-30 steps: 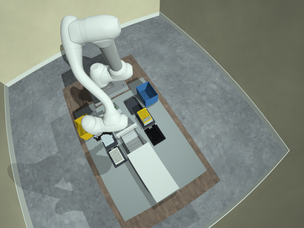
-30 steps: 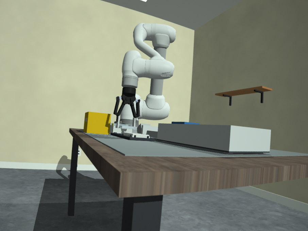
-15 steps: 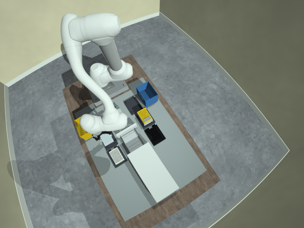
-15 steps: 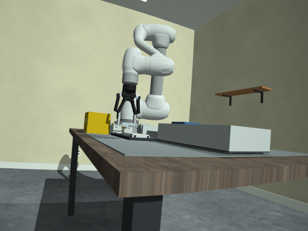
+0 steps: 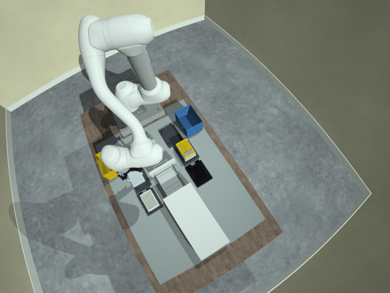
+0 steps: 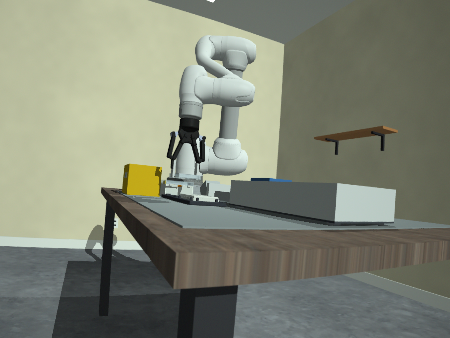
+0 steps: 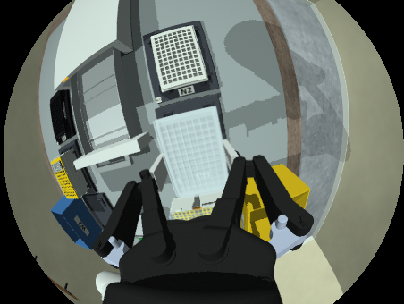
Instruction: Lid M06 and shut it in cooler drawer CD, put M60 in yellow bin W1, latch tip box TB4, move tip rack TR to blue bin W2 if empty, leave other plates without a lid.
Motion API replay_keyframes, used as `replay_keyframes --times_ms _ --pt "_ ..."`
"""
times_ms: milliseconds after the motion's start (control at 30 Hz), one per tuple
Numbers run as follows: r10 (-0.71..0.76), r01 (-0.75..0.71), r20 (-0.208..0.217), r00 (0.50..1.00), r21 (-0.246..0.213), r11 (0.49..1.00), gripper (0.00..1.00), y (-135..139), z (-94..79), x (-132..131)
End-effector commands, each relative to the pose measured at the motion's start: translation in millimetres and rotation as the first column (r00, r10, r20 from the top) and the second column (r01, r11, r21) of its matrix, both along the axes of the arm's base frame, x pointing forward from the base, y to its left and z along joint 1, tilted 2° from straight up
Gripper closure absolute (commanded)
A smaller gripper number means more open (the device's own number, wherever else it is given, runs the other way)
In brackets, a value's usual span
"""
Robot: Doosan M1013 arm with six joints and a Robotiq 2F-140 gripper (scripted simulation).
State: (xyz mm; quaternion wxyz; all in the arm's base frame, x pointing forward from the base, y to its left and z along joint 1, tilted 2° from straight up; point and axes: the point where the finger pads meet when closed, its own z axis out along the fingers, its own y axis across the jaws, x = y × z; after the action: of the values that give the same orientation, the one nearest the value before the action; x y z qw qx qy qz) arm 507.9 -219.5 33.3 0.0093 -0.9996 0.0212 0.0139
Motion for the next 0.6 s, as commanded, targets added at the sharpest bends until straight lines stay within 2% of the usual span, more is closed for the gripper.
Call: replay_keyframes --times_ms 0,567 --pt "0.000 0.000 0.000 1.000 0.000 1.000 1.00 0.0 4.2 0.1" --pt "0.000 0.000 0.000 1.000 0.000 1.000 1.00 -0.4 24.2 0.7"
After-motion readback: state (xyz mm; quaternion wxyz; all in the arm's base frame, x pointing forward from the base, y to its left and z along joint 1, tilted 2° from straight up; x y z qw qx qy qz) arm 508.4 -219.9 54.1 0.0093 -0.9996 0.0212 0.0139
